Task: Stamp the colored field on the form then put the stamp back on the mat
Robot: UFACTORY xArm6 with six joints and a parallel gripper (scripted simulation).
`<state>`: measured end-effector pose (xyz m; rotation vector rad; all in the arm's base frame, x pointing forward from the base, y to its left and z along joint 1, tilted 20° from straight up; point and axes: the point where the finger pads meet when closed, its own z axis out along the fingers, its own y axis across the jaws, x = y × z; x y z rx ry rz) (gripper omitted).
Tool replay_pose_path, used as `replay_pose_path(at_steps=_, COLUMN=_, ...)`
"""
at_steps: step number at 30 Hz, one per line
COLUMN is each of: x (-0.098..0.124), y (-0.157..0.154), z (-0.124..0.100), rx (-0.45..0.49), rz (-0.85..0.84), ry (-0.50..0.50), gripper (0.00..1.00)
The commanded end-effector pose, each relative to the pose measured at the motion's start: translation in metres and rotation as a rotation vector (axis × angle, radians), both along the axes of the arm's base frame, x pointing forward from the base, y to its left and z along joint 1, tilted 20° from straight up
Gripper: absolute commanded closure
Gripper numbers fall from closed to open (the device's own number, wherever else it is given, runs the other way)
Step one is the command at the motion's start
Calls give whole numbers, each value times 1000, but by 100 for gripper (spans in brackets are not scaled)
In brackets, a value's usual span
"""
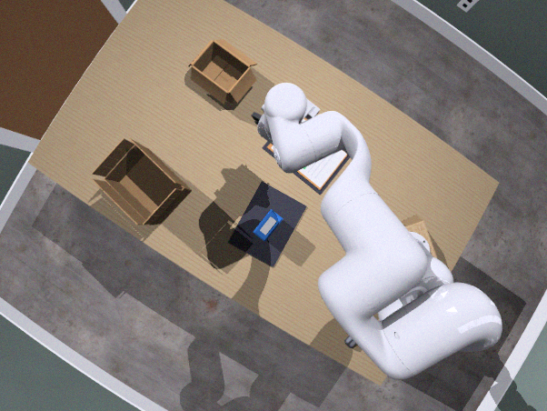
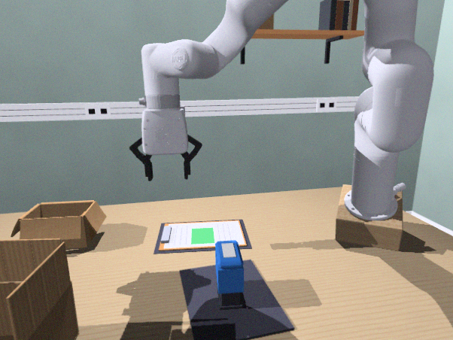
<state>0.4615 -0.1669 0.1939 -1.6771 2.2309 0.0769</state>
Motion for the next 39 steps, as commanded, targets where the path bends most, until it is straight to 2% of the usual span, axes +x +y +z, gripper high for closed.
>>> replay_pose_path(at_steps=1, x=-17, y=65, z=3, rx=-7, rz=-3, ry=-8, gripper=10)
replay_pose_path(at_steps=10, x=-49, y=180, z=2, rx=-7, rz=-3, ry=-8, gripper=10)
replay_pose_path(at_steps=12, x=-49, y=180, z=2, rx=-7, rz=-3, ry=-8, gripper=10)
replay_pose_path(at_steps=13, x=-54, y=199, z=2, rx=-7, rz=-3, ry=-8, gripper=10)
replay_pose_path(at_steps=15, x=-57, y=211, z=2, rx=-7, rz=-3, ry=-8, gripper=10)
replay_pose_path(at_steps=20, x=-60, y=223, z=2, rx=-7, rz=-3, ry=-8, gripper=10)
replay_pose_path(at_steps=33, x=-60, y=223, z=2, rx=-7, rz=-3, ry=-8, gripper=10)
replay_pose_path(at_steps=39, x=-58, y=225, z=-6, rx=-7, rz=-3, ry=-8, gripper=10)
